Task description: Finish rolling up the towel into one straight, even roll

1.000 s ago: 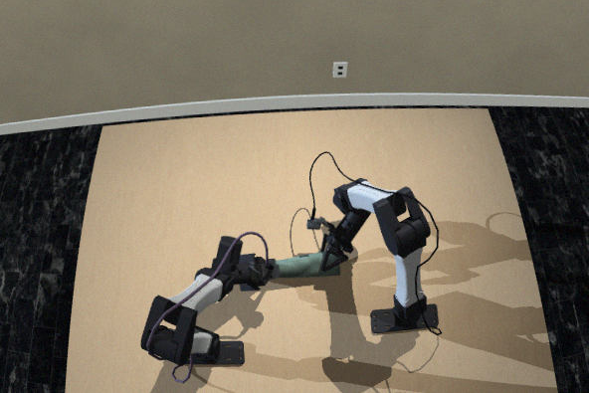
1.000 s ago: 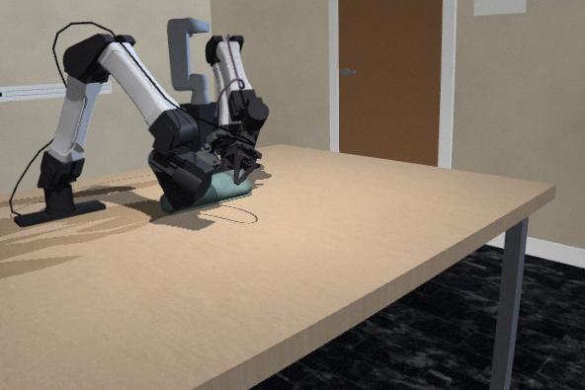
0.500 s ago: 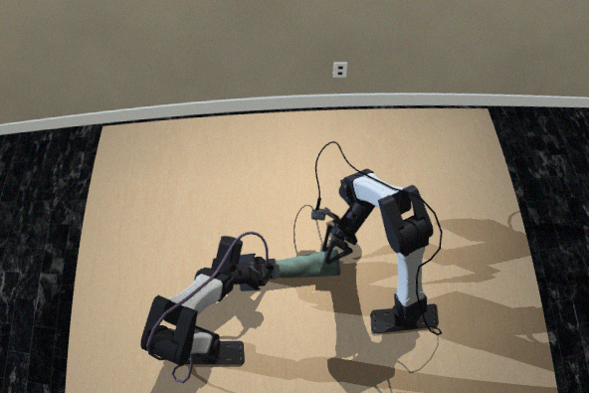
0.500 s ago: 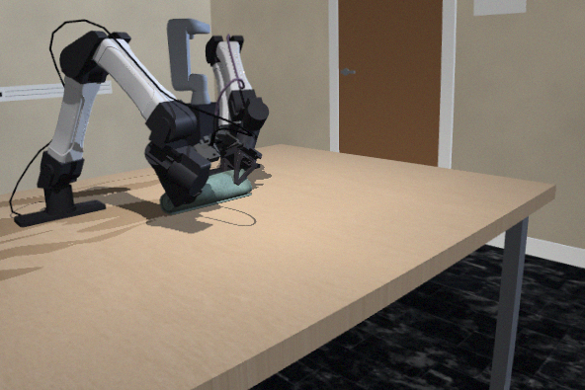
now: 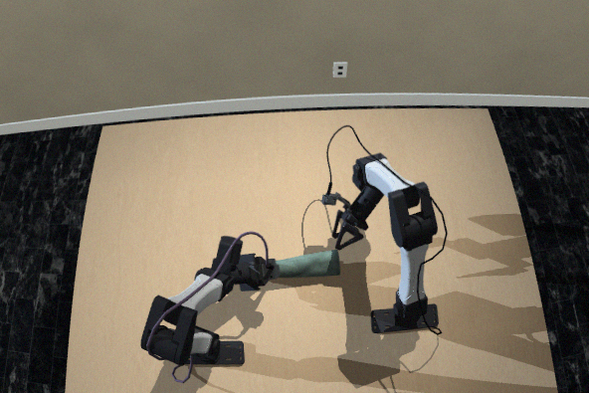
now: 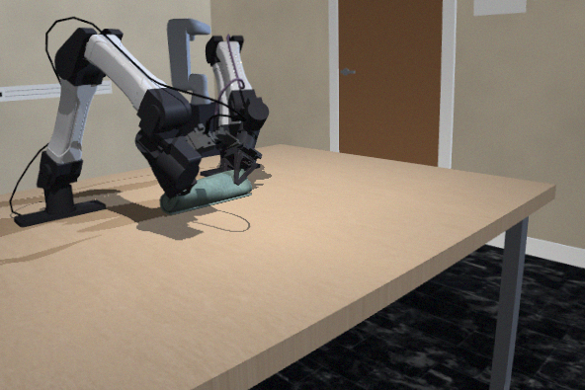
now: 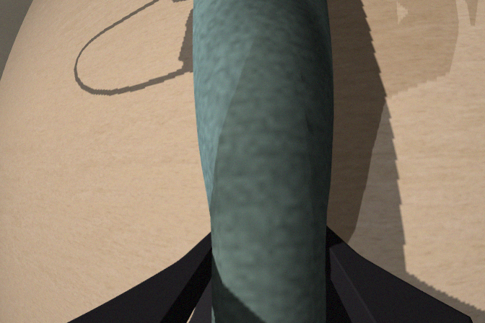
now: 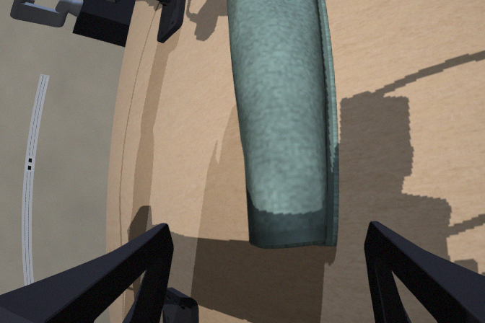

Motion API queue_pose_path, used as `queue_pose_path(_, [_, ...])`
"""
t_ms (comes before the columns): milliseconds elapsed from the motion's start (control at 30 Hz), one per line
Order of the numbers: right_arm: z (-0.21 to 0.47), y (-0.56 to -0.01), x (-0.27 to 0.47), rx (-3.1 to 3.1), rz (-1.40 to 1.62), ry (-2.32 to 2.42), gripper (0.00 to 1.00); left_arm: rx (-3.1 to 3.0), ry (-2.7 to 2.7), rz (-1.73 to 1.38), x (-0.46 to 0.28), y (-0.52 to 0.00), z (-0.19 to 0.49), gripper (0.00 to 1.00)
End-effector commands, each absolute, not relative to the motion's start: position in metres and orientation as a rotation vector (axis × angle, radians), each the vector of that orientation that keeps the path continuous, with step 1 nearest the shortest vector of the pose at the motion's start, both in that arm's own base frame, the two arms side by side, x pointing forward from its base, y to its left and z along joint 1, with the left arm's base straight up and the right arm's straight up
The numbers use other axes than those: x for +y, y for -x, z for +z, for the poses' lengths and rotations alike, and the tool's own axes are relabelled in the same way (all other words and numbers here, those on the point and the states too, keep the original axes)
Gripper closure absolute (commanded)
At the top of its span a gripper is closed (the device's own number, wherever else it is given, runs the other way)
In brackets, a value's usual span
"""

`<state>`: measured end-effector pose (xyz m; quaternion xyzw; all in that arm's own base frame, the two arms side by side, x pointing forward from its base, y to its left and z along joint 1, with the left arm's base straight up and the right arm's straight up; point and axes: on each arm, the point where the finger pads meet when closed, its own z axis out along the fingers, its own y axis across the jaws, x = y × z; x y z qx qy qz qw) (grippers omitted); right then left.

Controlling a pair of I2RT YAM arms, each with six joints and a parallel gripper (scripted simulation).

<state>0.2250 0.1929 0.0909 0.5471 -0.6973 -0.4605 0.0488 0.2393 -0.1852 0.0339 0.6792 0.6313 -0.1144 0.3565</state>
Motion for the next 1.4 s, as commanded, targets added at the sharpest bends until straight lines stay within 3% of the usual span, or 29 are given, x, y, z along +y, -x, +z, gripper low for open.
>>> queue_pose_path(0, [0.093,-0.223,0.192,-2.092,-1.399,-1.670,0.15,1.651,-1.754,-0.316,-0.187,-0.241,0.034,0.62])
queue_pose_path(500, [0.093,-0.223,0.192,-2.092,-1.399,-1.670,0.15,1.831,-1.765,-0.578,-0.187,-0.241,0.037,0.62])
queue_pose_path(1367, [0.093,-0.223,0.192,-2.092,-1.399,-1.670,0.15,2.241,-1.664,-1.334,-0.187,-0.241,0.044,0.62])
